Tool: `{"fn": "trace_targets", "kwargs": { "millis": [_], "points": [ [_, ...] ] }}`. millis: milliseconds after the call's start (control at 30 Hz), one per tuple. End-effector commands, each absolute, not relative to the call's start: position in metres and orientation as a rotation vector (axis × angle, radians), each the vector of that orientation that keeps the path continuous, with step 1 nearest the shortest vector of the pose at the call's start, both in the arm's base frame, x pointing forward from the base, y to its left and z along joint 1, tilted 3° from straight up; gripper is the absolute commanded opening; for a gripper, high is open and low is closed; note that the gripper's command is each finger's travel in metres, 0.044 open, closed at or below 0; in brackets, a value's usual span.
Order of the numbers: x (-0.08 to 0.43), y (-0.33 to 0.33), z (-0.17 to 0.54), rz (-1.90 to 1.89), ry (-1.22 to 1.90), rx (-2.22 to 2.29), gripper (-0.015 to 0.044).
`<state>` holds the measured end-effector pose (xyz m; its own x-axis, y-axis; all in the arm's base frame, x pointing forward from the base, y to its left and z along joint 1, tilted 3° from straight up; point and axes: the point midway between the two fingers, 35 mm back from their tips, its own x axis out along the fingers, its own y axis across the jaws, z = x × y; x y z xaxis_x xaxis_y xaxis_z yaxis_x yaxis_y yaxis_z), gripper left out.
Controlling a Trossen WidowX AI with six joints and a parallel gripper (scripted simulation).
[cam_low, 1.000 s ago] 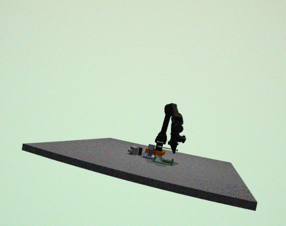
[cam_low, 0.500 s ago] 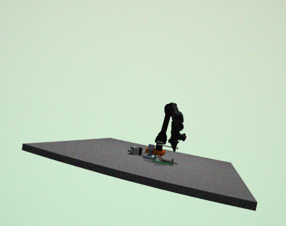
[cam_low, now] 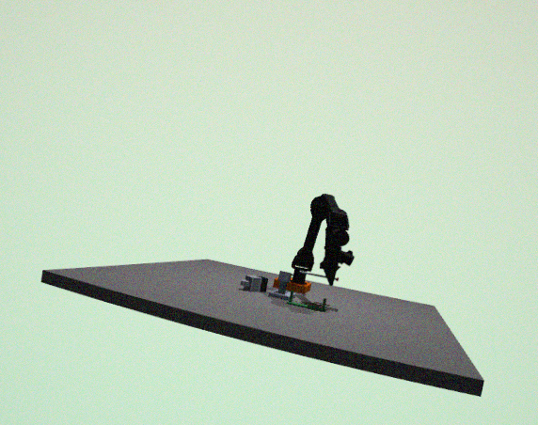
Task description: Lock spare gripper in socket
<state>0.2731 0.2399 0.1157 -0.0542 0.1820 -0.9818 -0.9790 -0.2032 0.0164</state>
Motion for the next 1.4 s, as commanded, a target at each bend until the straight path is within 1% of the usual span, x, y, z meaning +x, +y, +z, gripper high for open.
{"fn": "trace_targets", "kwargs": {
  "millis": [0, 700, 1367],
  "points": [
    [0.283, 0.249, 0.119, 1.470, 0.979, -1.207, 0.0000],
    [0.323, 0.285, 0.126, 1.487, 0.966, -1.220, 0.0000],
    [0.326, 0.288, 0.101, 1.490, 0.968, -1.220, 0.0000]
  ]
}}
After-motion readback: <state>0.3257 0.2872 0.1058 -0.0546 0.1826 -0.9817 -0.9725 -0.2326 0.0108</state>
